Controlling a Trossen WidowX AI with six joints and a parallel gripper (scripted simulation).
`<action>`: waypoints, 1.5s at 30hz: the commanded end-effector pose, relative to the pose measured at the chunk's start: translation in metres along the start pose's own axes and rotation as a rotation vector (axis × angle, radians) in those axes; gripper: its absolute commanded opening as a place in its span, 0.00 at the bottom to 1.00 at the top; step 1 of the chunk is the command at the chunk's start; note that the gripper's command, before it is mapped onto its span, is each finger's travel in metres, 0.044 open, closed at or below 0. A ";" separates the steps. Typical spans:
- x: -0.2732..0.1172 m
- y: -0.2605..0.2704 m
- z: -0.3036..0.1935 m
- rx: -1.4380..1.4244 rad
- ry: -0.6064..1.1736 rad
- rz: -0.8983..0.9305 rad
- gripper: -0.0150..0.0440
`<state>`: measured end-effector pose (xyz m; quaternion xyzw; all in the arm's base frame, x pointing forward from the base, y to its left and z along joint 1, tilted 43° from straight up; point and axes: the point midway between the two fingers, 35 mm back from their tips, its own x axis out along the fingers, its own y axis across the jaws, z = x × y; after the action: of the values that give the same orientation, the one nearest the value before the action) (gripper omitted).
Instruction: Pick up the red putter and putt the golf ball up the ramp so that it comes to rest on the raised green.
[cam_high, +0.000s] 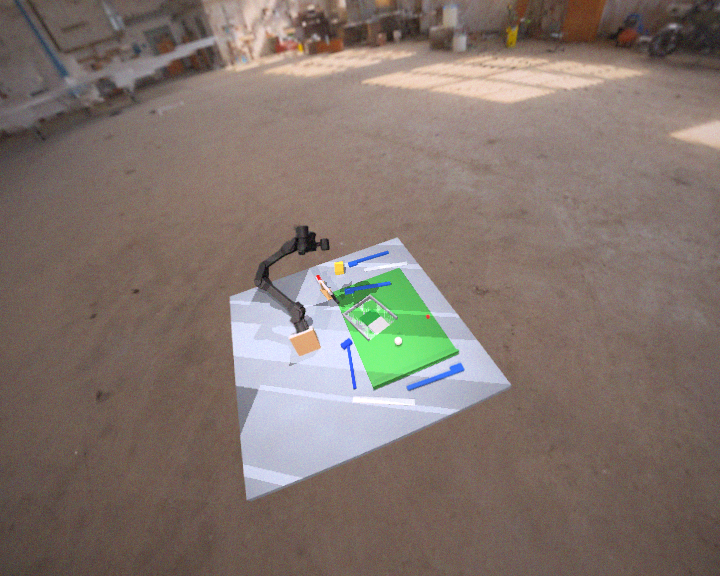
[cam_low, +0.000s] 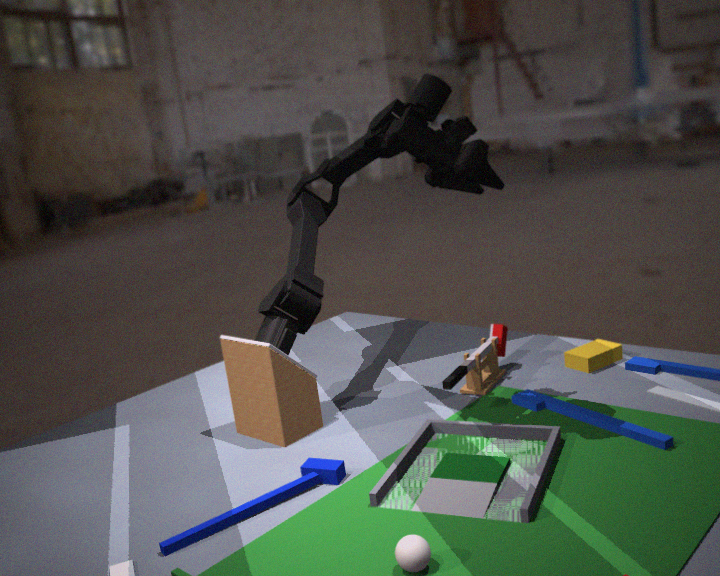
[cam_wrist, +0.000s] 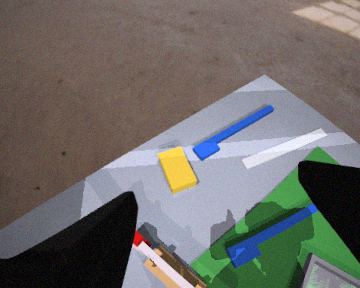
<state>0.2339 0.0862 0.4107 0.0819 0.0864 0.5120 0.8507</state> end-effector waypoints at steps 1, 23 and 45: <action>0.001 -0.001 -0.001 -0.003 0.003 -0.001 0.98; 0.087 -0.030 -0.273 -0.577 0.494 0.527 1.00; 0.114 -0.020 -0.301 -0.586 0.497 0.543 1.00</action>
<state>0.2354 0.1883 0.1138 -0.2685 0.1103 0.7226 0.6274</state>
